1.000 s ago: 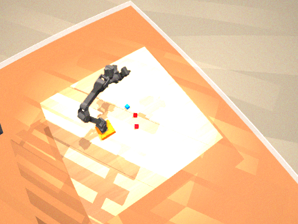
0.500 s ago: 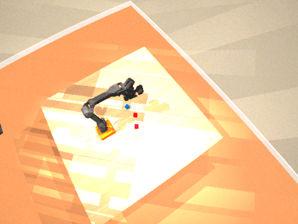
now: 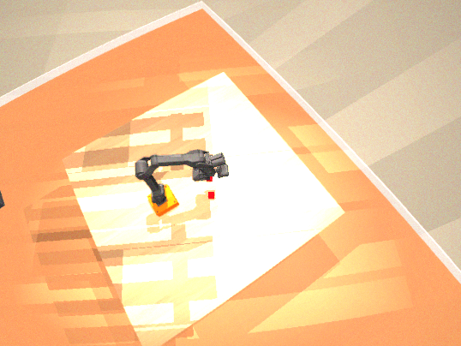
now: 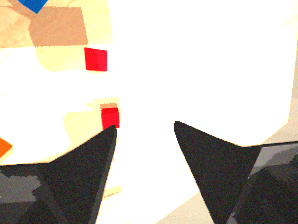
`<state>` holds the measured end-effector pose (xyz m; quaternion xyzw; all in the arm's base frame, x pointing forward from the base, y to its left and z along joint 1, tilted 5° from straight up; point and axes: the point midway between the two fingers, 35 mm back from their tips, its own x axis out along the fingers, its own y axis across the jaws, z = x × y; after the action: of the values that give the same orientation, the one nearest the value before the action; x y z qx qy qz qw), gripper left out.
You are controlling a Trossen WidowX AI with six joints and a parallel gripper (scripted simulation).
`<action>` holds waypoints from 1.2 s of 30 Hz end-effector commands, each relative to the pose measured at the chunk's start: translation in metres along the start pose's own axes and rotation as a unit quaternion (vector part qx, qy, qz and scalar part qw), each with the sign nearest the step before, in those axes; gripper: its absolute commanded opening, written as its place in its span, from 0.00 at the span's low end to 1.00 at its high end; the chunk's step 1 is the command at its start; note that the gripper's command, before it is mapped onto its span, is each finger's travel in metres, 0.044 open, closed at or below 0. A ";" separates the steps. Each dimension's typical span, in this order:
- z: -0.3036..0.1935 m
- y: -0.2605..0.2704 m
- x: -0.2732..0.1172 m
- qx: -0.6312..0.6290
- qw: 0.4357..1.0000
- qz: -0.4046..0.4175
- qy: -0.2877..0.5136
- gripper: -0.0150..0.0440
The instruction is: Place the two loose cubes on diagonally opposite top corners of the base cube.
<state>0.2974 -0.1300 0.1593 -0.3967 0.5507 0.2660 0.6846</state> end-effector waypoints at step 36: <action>-0.051 0.054 0.107 0.032 0.993 0.109 0.003 0.70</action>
<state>0.2536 -0.1518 0.0448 -0.3161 0.6008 0.3188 0.6614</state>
